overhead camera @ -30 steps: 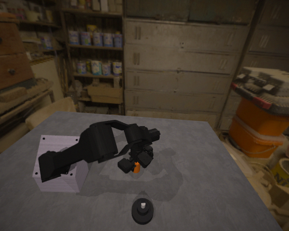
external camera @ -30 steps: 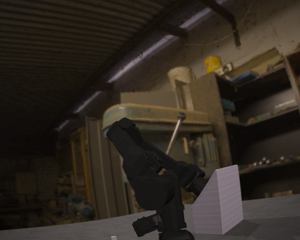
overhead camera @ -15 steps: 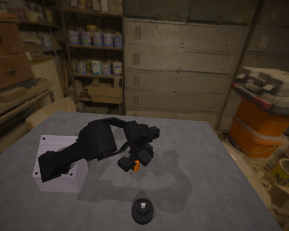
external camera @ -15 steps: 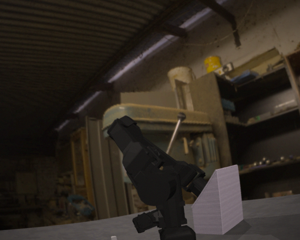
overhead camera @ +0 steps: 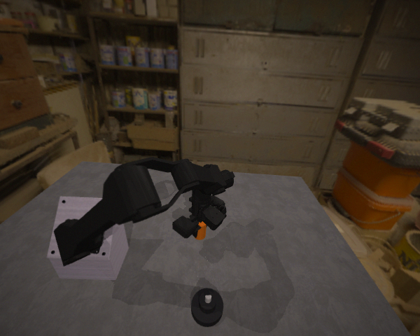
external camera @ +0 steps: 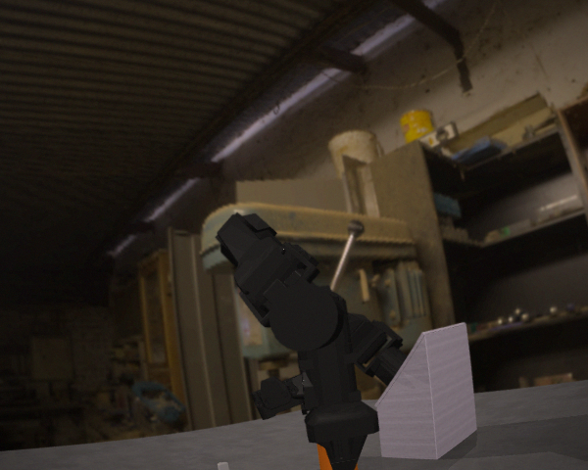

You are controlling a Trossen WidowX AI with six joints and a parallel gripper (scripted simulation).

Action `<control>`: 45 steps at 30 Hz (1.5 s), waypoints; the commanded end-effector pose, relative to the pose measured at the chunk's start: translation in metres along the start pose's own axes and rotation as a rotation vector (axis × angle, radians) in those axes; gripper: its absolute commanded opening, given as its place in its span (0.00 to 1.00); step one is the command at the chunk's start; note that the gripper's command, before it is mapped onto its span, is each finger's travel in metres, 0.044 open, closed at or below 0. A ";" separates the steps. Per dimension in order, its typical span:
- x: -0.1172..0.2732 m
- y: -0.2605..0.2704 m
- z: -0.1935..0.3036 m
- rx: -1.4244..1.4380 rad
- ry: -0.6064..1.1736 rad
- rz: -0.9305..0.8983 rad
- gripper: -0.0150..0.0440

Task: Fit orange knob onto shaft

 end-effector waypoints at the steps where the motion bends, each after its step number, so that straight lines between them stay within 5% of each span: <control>1: 0.014 0.002 -0.002 -0.010 0.000 -0.011 0.25; 24: 0.085 0.002 0.000 -0.011 0.000 -0.004 0.25; 45: 0.073 -0.033 -0.046 -0.005 0.010 -0.024 0.25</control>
Point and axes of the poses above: the point midway between the two fingers, 35 mm back from their tips, its own x axis back along the fingers, its own y axis across the jaws, z = x × y, the point moved 8 cm from there along x, back along the fingers, and after that the axes turned 9 degrees about x, right-handed, at the moved point
